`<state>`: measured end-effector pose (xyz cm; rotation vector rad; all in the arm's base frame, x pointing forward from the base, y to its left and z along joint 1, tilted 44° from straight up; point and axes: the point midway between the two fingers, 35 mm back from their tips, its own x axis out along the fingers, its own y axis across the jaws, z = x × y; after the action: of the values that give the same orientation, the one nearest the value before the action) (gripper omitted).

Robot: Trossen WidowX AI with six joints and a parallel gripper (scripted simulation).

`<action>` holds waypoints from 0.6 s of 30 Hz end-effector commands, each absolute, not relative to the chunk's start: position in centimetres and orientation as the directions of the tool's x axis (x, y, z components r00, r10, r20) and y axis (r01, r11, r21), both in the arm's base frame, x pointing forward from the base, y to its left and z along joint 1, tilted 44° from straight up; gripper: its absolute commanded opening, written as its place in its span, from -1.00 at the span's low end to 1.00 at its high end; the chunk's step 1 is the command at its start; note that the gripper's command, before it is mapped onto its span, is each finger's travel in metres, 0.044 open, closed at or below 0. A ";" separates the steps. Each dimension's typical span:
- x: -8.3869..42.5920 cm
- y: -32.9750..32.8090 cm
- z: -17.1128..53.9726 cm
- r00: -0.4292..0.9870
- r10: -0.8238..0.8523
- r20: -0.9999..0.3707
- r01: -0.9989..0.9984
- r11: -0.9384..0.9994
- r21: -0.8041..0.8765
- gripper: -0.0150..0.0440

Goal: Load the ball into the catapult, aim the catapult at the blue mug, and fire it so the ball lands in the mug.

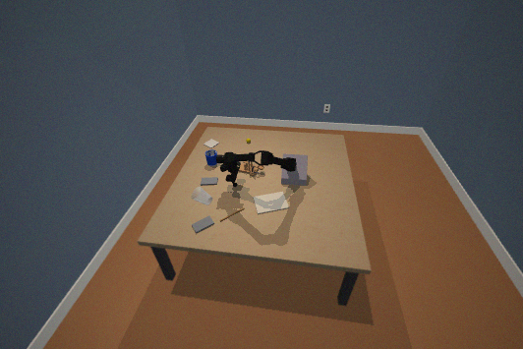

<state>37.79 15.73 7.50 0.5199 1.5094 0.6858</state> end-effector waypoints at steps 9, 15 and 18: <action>37.4 17.3 6.4 -0.068 0.696 -0.715 -0.088 0.710 0.699 0.53; 37.4 17.9 5.7 -0.068 0.696 -0.715 -0.088 0.710 0.699 0.53; 37.3 18.3 5.3 -0.068 0.696 -0.715 -0.088 0.709 0.699 0.53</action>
<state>37.55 17.78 6.07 0.5176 1.5017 0.6953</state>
